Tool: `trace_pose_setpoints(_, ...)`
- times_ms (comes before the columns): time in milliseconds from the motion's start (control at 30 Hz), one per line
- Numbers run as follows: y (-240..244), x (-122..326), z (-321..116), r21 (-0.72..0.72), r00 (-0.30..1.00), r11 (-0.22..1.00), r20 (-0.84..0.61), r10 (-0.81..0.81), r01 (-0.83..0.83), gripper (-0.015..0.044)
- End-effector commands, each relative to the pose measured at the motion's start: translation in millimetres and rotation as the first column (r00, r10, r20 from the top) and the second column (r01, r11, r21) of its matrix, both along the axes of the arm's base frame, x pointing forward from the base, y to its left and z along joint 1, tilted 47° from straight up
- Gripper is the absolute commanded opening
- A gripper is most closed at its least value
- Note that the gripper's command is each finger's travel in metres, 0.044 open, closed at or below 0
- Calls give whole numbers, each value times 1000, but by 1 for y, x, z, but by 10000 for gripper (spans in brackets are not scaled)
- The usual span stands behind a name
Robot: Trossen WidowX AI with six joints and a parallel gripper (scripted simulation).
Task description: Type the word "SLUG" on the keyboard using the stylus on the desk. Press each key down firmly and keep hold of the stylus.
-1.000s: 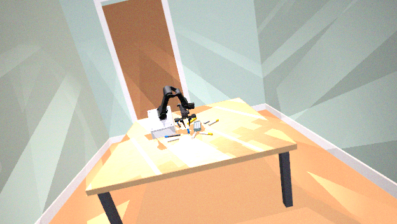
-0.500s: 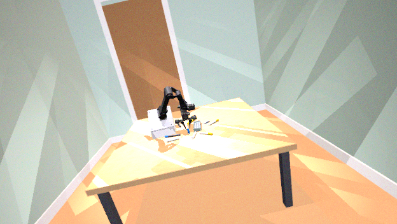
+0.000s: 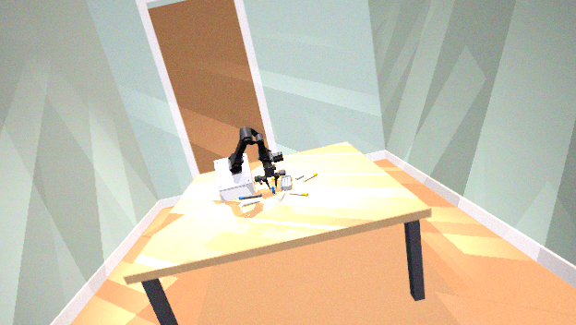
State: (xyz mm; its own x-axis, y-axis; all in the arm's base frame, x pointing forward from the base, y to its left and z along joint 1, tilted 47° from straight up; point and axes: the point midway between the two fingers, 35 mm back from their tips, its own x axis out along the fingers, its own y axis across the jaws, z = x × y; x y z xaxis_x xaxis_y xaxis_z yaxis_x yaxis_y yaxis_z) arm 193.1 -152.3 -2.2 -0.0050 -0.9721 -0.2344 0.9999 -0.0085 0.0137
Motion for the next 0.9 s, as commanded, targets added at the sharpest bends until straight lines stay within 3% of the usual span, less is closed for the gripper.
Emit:
trace_pose_setpoints(0, -3, -2, -2, -4, 1000, 1000, -10, 1, -1, 150)
trace_pose_setpoints(400, -8, -2, -7, -5, 1000, 1000, -11, 1, -1, 150)
trace_pose_setpoints(567, -8, -1, -6, -8, 1000, 1000, -2, -1, 1, 19)
trace_pose_setpoints(867, -8, -1, -6, -8, 1000, 1000, -2, -1, 1, 0)
